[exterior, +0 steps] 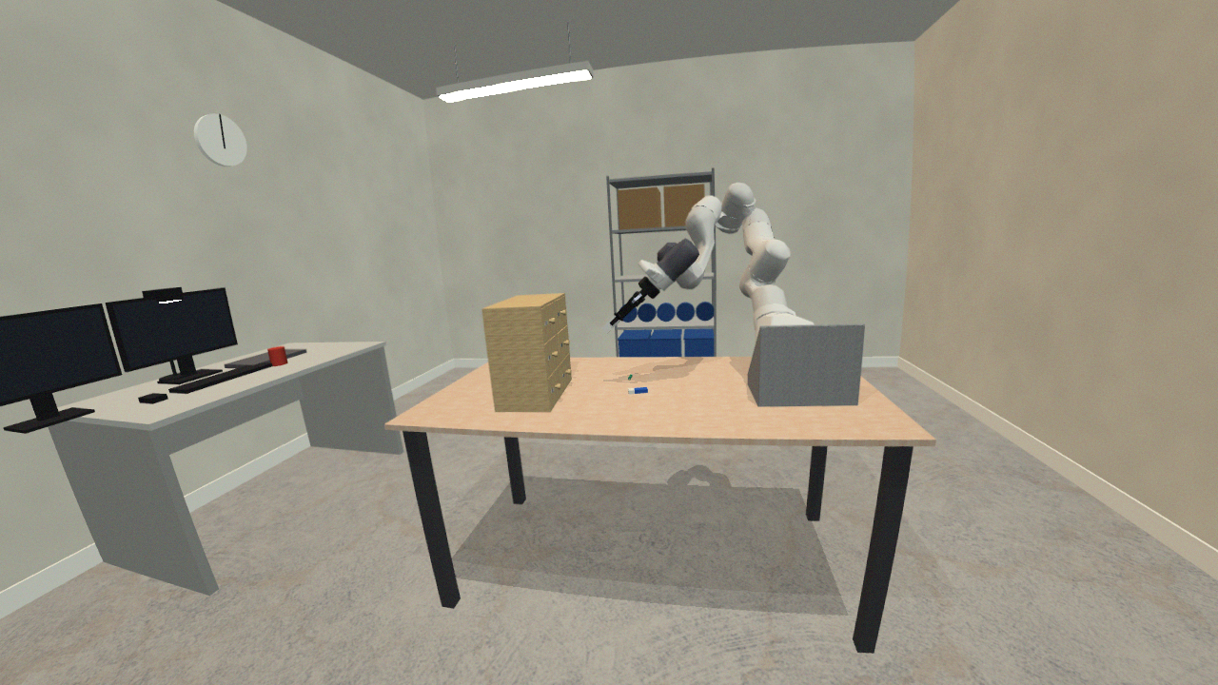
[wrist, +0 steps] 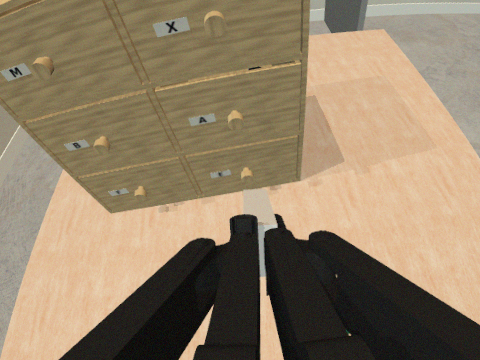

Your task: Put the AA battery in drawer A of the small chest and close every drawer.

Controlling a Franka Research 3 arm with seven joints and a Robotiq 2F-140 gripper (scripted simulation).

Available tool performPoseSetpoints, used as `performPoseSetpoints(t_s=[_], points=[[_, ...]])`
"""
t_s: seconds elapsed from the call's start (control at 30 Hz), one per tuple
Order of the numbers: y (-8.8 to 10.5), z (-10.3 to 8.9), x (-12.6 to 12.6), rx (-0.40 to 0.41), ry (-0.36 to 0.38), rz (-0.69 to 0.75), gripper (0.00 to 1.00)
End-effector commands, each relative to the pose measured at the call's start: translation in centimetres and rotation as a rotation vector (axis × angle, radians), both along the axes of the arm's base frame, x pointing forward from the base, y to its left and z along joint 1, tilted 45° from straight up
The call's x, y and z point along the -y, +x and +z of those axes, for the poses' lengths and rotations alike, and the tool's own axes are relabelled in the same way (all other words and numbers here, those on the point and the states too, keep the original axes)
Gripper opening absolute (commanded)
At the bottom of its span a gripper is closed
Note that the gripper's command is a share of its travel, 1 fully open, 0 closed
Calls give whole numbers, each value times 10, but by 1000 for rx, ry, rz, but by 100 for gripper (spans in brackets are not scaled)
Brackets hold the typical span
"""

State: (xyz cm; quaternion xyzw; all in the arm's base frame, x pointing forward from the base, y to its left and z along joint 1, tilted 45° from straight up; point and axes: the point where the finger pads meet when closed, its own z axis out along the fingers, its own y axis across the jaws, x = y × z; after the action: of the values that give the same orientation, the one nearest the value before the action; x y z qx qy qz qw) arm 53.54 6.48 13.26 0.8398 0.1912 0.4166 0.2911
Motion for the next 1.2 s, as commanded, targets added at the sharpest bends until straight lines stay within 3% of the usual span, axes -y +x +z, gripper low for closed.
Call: performPoseSetpoints(t_s=[0.0,0.83,1.17], points=[[-12,2,-6,-134,-111,-28,0],[-80,47,-37,-566,-155,-461,0],[-87,51,-40,-644,-187,-513,0]])
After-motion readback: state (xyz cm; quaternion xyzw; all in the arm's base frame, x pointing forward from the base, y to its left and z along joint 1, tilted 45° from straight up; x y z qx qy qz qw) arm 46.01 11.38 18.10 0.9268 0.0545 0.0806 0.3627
